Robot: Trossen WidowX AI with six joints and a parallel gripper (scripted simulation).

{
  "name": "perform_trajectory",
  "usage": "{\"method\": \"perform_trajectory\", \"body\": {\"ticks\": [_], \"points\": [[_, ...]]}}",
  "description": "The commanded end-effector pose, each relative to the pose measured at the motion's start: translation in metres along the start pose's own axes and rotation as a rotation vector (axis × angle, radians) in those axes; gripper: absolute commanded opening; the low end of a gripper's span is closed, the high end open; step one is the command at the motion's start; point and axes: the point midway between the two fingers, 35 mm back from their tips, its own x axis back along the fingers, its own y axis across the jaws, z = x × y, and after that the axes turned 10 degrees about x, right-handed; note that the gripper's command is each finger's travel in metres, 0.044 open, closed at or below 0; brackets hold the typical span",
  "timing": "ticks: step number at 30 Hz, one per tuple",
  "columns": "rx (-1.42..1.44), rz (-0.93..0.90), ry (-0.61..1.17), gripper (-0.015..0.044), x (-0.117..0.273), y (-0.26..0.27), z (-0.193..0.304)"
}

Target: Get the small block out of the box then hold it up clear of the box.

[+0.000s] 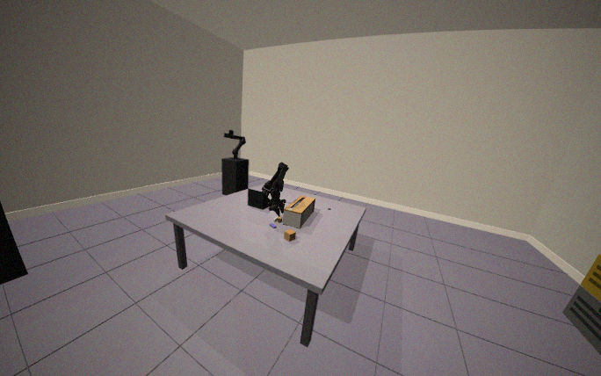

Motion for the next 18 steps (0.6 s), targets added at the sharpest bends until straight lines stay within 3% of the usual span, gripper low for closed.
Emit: {"method": "perform_trajectory", "body": {"ticks": [1, 18], "points": [[0.012, -0.014, 0.018, 0.0285, 0.003, 0.002, 0.005], [0.012, -0.014, 0.018, 0.0285, -0.022, 0.0, -0.004]]}}
